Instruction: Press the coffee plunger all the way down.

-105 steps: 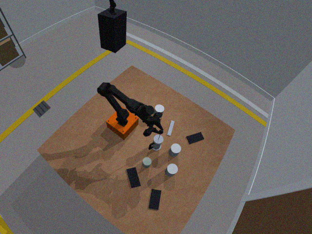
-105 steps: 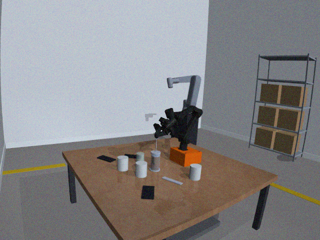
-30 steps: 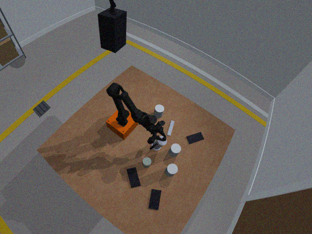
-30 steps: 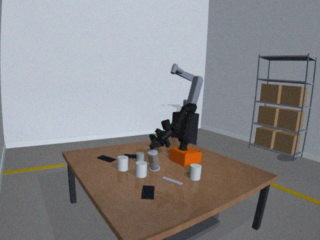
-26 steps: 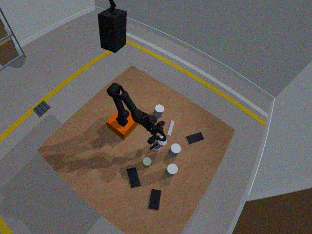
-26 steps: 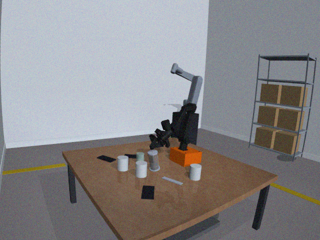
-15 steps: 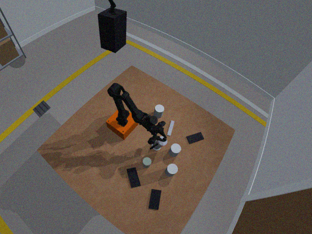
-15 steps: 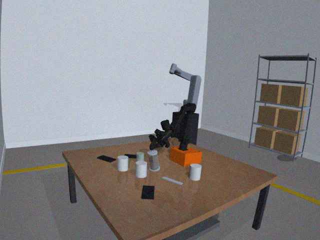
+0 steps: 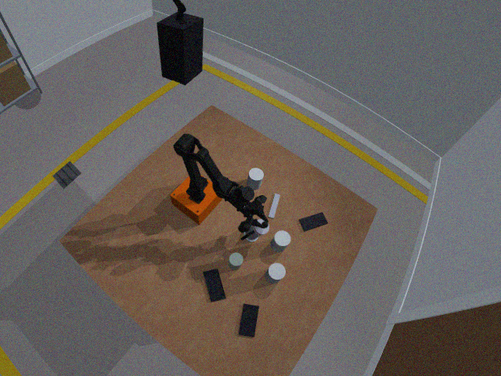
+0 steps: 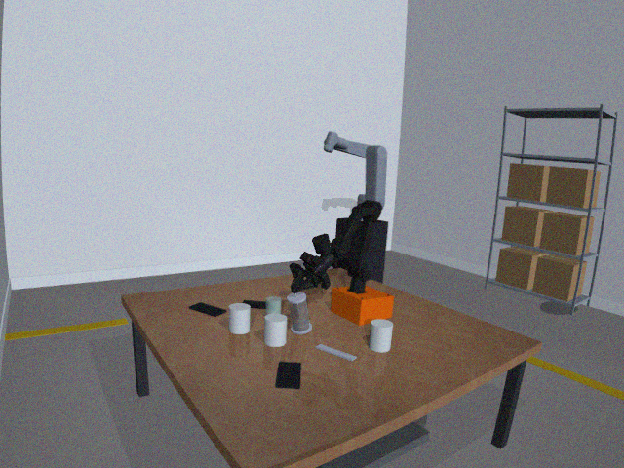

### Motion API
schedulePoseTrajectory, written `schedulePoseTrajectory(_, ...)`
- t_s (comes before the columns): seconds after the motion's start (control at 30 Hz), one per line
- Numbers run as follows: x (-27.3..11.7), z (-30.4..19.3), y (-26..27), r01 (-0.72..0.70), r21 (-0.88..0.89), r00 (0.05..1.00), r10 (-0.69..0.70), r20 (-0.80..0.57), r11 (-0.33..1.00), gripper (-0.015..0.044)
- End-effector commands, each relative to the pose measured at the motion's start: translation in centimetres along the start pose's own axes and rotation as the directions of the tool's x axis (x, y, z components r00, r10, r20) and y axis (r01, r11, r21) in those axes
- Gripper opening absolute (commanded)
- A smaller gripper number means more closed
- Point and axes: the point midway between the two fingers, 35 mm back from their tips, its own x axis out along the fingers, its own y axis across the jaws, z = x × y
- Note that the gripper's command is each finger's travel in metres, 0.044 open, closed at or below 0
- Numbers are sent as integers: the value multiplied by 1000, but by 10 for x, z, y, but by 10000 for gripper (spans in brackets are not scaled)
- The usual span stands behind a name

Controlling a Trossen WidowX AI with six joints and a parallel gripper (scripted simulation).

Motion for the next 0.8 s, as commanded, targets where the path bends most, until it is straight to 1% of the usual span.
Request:
schedulePoseTrajectory(0.0, 3, -6, 0, 2, 2, 1000, -2, -23, 1000, 121)
schedulePoseTrajectory(0.77, 3, 1, 0, 0, 0, 1000, 0, -3, 1000, 121)
